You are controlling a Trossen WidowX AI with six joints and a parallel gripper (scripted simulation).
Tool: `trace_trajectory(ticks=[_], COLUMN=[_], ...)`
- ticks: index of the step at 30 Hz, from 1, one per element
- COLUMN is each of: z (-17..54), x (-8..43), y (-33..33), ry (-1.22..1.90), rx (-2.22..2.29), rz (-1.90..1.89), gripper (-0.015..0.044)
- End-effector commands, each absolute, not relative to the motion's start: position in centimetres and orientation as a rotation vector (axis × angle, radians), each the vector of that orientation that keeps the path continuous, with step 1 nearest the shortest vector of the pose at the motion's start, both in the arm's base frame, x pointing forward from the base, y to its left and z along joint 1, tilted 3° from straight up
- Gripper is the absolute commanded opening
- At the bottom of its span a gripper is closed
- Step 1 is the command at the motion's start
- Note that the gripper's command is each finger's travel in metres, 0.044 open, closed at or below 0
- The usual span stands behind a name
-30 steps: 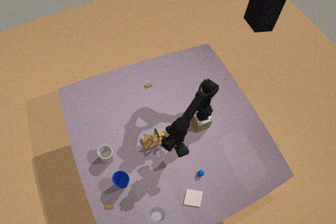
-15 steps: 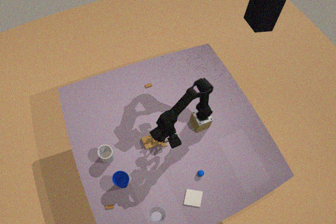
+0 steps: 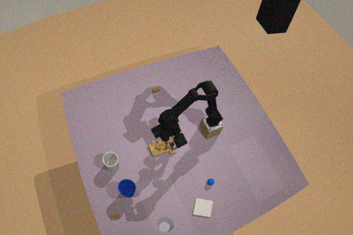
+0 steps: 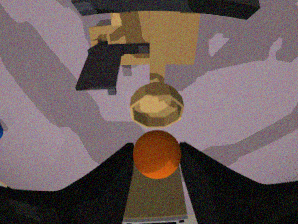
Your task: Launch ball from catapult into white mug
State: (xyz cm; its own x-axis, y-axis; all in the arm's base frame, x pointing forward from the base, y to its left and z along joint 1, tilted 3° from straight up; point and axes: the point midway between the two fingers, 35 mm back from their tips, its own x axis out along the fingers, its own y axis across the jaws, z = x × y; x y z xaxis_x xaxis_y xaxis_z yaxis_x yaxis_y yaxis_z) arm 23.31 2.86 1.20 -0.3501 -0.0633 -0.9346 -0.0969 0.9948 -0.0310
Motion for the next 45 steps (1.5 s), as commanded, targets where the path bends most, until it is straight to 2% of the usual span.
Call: trace_trajectory(ticks=[1,23,33,39,40,42,43,45], z=[0.3,-1.1,-0.9,8.0,9.4,10.5,7.8,7.8], x=[23.1,23.4,23.4,24.0,23.8,23.6,24.0,25.5], y=[2.6,2.7,2.7,3.0,3.1,3.1,3.0,3.2], ry=[1.940,1.931,1.931,1.938,1.939,1.940,1.938,1.891], rx=[-0.124,-0.115,-0.115,-0.122,-0.123,-0.123,-0.125,-0.122], rz=[0.041,0.038,0.038,0.041,0.041,0.041,0.045,0.049], gripper=[0.0000,0.0000,0.0263,0.0420,0.0440,0.0440,0.0440,0.0440])
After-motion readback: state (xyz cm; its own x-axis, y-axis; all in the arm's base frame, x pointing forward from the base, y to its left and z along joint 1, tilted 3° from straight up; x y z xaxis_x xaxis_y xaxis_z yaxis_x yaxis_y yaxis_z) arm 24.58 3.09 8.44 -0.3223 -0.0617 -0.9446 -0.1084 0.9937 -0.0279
